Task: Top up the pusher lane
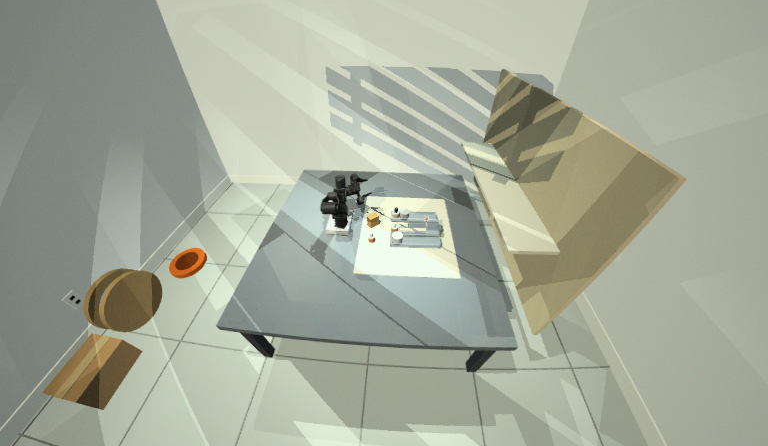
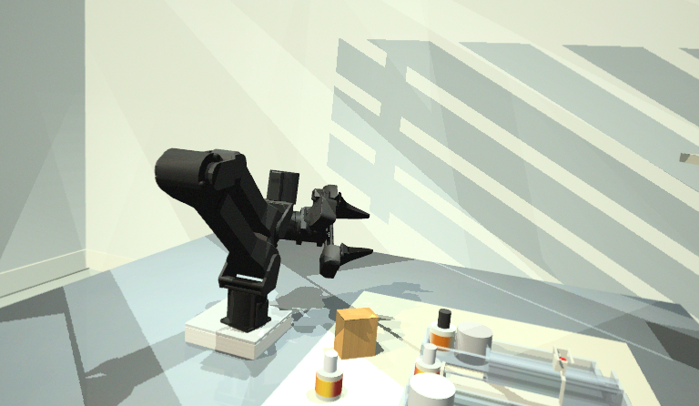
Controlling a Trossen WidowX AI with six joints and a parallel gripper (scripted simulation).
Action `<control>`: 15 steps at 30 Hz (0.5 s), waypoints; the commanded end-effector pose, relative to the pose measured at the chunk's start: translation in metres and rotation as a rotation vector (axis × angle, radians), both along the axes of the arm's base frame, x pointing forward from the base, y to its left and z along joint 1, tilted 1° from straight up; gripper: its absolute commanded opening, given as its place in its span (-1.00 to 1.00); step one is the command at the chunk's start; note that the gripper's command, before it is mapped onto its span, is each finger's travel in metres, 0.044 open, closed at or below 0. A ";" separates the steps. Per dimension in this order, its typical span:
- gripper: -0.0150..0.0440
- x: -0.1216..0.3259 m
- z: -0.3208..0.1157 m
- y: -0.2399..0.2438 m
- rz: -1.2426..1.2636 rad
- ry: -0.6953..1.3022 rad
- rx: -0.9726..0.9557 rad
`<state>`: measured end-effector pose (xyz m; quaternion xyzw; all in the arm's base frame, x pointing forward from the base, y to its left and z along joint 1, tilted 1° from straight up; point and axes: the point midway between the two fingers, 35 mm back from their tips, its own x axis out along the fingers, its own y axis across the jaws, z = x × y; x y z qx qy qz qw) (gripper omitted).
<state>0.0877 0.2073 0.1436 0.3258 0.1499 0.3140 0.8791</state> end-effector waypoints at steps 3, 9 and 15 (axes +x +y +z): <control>1.00 0.011 0.000 0.002 -0.032 -0.033 -0.087; 1.00 0.059 -0.007 -0.002 -0.141 -0.094 -0.446; 1.00 0.108 -0.018 -0.027 -0.206 -0.037 -0.790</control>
